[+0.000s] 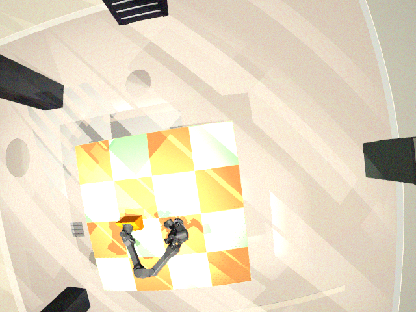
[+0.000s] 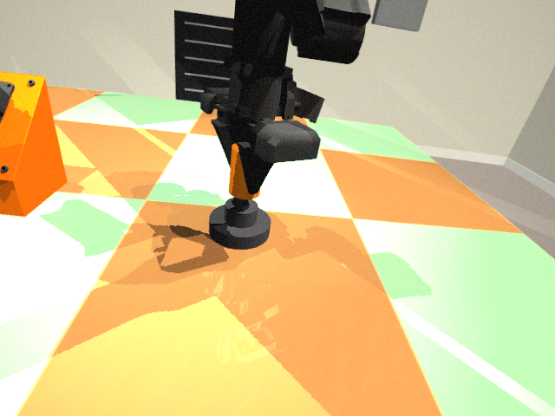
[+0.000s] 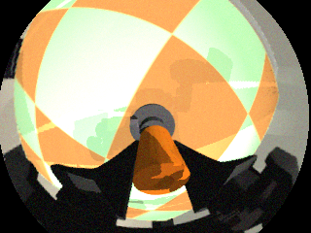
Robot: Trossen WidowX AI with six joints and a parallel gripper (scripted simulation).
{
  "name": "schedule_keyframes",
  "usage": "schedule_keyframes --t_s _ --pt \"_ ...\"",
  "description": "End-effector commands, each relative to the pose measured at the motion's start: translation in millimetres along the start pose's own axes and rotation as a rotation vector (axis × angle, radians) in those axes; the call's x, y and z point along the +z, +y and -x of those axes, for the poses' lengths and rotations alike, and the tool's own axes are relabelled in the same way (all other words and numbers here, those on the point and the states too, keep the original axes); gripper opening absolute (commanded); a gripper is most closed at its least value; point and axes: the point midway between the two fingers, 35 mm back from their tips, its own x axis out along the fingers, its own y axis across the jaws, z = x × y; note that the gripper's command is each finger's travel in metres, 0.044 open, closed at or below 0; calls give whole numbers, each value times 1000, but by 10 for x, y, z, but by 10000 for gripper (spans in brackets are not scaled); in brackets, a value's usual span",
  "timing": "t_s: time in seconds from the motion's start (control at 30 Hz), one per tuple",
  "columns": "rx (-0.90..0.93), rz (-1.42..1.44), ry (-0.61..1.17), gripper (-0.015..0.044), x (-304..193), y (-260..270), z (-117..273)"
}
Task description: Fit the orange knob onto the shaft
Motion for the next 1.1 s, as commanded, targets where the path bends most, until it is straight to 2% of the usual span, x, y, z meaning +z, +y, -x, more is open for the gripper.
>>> schedule_keyframes --t_s 0.0,0.67,0.9,1.07 --pt "-3 6 -9 0 28 -32 -11" --pt "-3 6 -9 0 23 -19 22" --pt "-4 205 -8 0 0 -4 35" --pt "-4 216 -8 0 -12 6 12"
